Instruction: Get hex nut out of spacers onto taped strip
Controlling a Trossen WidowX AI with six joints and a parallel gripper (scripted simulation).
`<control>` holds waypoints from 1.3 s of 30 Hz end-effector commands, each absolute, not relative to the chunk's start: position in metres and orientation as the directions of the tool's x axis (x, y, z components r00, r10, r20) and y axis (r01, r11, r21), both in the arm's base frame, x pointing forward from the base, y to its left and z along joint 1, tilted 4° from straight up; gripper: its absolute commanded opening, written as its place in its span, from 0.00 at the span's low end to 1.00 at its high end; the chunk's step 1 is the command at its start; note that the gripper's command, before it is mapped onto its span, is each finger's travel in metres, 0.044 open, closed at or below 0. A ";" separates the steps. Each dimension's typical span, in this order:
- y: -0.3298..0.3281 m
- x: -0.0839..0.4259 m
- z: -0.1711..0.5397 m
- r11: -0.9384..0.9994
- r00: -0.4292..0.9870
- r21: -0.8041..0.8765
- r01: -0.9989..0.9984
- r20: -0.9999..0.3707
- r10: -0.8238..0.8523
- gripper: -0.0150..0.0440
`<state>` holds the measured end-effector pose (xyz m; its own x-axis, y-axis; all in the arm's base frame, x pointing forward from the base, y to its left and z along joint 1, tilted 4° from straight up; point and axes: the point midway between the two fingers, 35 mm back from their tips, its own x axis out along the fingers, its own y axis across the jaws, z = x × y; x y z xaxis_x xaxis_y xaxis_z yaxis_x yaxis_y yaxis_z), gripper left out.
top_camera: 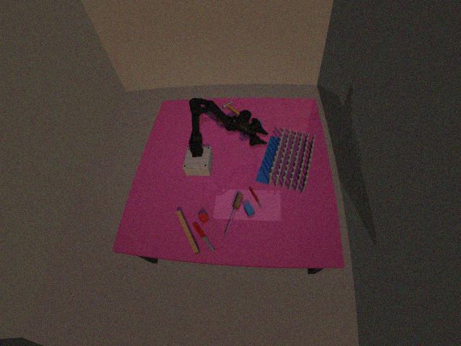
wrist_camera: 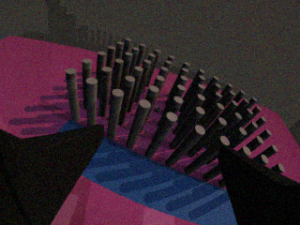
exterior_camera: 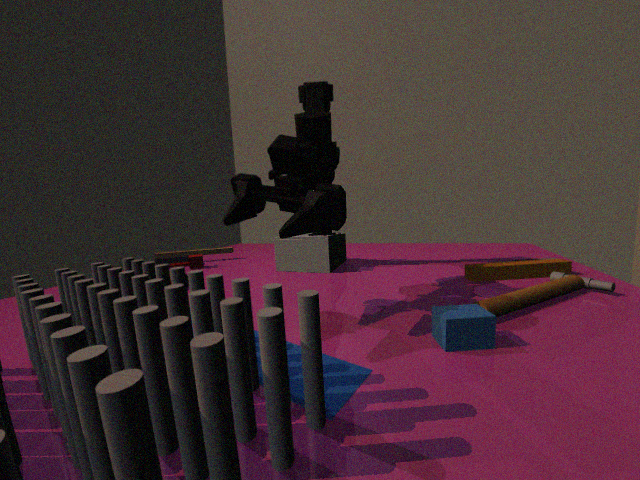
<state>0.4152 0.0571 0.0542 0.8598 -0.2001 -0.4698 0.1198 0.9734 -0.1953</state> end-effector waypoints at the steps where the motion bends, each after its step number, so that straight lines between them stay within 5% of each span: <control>1: 0.051 0.412 0.056 0.964 0.861 -0.233 0.129 -0.456 -0.225 1.00; 33: 0.051 0.412 0.056 0.964 0.861 -0.233 0.129 -0.456 -0.225 1.00; 39: -0.033 0.413 0.054 0.813 0.737 -0.583 0.014 -0.543 -0.402 1.00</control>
